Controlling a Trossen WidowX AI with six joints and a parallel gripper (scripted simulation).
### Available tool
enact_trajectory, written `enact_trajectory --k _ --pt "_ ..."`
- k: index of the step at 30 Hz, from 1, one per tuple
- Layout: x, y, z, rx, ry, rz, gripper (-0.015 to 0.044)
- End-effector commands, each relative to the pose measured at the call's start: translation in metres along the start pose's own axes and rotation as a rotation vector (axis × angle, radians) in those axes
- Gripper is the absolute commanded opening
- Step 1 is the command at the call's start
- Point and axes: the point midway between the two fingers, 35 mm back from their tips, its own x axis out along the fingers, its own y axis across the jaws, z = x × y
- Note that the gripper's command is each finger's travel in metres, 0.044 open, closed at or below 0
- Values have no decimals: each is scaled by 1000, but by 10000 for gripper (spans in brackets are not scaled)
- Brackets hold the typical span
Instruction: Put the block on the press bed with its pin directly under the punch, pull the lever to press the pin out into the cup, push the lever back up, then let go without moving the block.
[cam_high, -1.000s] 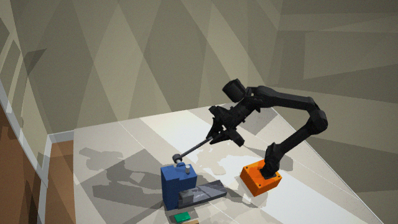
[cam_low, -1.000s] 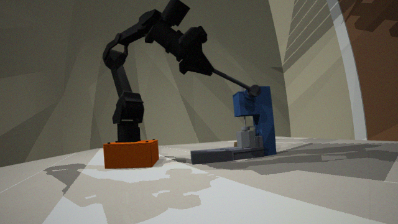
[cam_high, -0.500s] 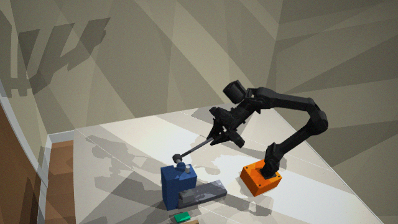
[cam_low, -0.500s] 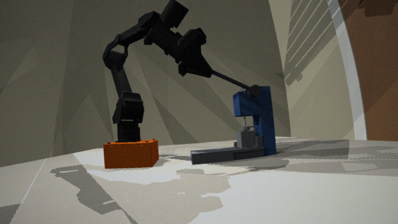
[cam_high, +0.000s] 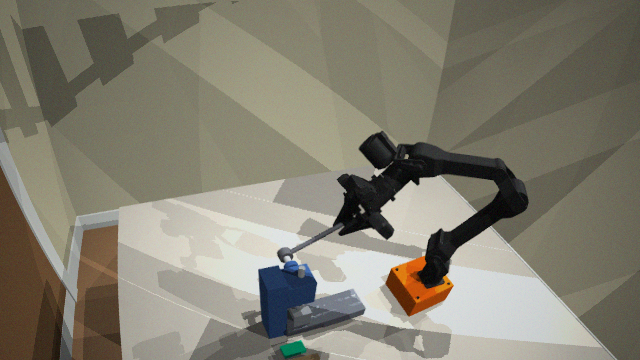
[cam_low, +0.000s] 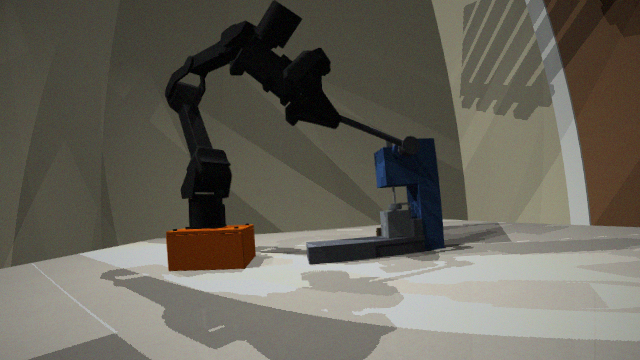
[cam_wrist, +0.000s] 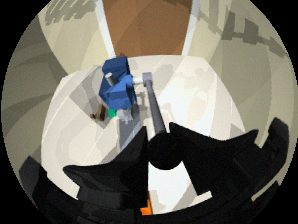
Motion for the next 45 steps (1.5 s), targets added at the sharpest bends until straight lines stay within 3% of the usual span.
enact_trajectory --k 1,45 --pt "5 0 -12 13 27 -1 0" --pt "15 0 -30 13 27 -1 0"
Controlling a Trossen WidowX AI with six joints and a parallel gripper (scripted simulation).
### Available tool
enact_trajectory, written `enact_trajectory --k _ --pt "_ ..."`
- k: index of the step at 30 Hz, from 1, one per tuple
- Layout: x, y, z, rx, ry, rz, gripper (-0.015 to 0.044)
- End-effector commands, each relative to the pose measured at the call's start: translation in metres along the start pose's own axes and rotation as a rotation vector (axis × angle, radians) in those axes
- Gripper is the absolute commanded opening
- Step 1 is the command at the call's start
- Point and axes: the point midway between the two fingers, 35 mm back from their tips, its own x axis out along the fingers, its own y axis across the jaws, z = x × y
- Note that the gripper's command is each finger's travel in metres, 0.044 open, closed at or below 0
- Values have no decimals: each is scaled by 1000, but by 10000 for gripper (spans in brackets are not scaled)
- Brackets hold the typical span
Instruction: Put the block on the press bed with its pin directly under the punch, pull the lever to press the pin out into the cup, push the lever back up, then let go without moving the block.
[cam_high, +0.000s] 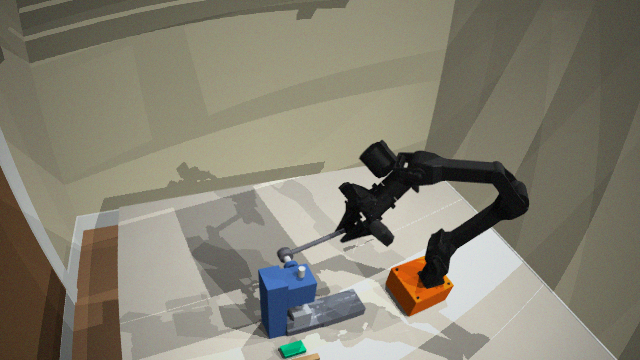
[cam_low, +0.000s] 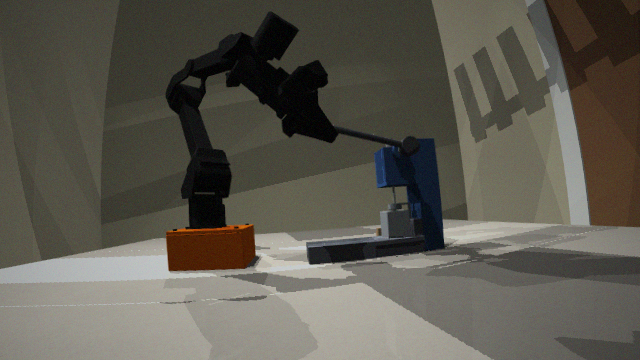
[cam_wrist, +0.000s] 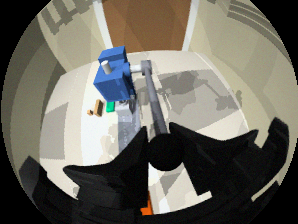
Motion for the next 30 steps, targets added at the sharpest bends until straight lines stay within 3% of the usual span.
enact_trajectory --k 1,30 --pt "4 0 -7 3 14 -3 0" --pt "14 0 -19 3 14 -3 0"
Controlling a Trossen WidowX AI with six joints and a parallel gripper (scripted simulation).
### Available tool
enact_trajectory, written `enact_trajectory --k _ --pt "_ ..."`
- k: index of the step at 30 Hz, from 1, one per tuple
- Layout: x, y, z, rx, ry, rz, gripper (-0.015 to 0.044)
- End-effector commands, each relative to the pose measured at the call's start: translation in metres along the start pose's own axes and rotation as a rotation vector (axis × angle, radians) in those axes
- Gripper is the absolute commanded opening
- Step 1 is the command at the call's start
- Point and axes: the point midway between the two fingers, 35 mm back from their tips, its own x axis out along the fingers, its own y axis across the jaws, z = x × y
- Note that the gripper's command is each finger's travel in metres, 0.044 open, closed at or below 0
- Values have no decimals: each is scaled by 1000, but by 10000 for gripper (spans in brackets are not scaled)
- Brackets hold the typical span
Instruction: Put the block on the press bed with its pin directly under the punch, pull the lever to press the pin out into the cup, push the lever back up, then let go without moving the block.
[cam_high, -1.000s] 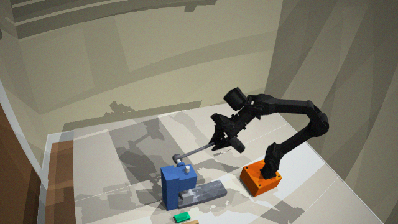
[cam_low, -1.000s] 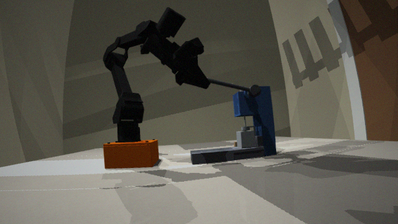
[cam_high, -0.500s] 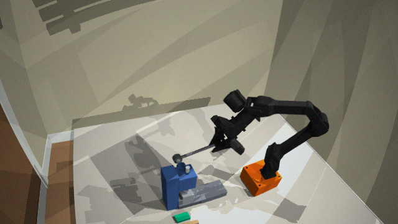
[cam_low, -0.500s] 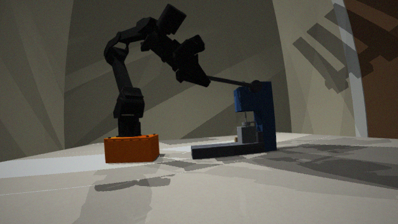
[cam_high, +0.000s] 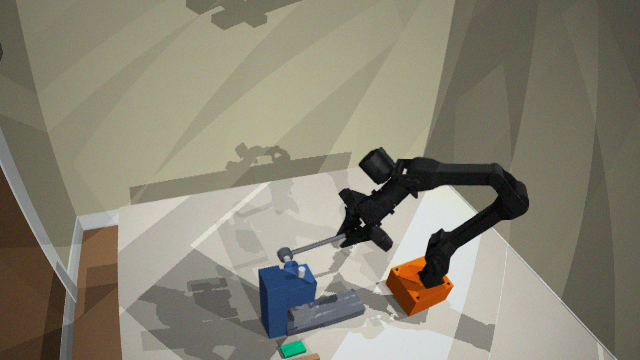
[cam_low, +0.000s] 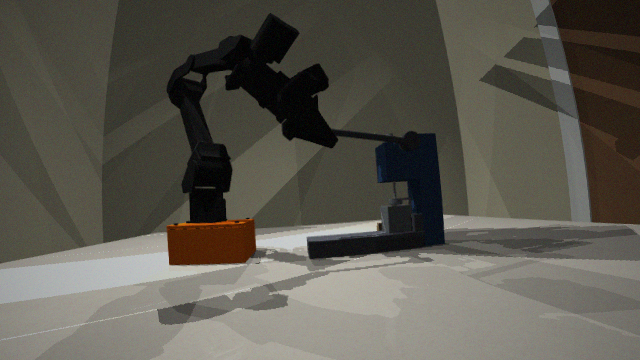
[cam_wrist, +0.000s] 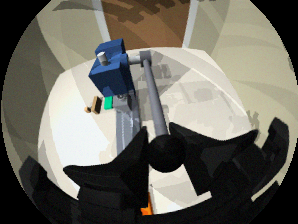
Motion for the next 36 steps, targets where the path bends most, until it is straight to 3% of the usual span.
enact_trajectory --k 1,36 --pt "4 0 -5 -1 8 -2 0" --pt "17 0 -18 -1 8 -2 0"
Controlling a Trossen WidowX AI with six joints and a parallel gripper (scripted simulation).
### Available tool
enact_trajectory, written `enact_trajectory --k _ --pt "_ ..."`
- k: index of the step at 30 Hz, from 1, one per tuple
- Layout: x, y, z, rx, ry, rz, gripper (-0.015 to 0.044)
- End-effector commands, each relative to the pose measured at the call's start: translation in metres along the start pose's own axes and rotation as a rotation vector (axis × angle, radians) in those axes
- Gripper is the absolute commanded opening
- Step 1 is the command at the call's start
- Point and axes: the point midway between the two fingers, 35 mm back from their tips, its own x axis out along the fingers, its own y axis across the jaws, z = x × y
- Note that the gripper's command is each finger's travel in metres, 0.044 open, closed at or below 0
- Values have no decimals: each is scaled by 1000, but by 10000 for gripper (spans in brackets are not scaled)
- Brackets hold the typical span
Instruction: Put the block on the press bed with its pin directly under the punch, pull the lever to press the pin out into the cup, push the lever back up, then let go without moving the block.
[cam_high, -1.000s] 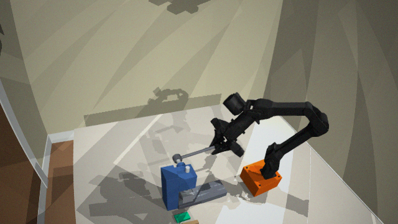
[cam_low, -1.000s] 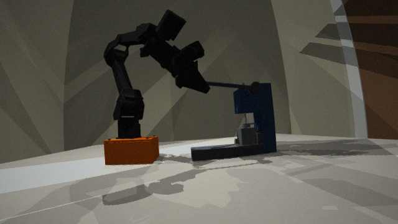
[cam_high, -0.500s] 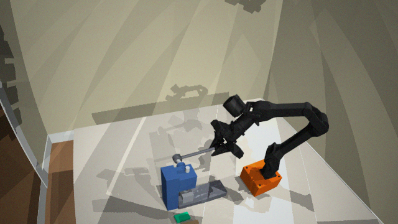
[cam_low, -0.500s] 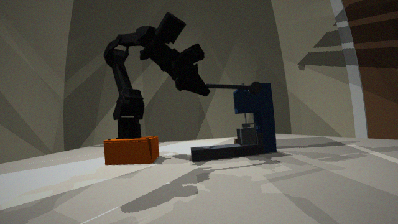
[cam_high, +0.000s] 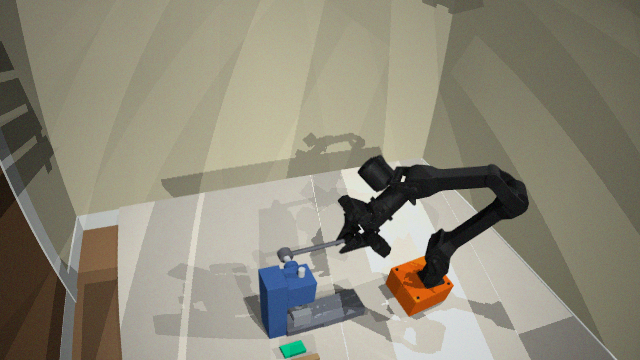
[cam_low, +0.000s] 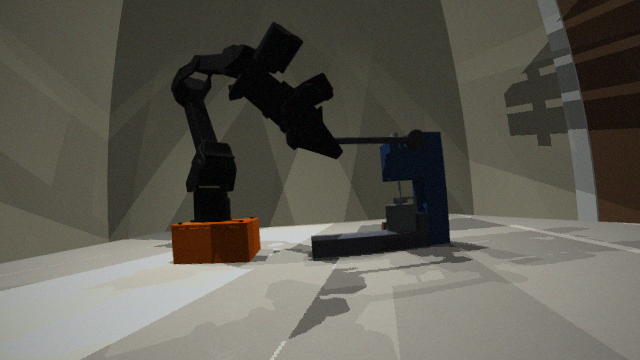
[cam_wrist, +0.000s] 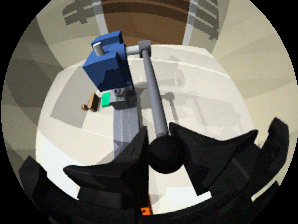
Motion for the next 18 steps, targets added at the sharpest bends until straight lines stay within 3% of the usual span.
enact_trajectory --k 1,18 --pt "4 0 -4 -1 7 1 0" --pt "7 0 -6 -1 7 1 0"
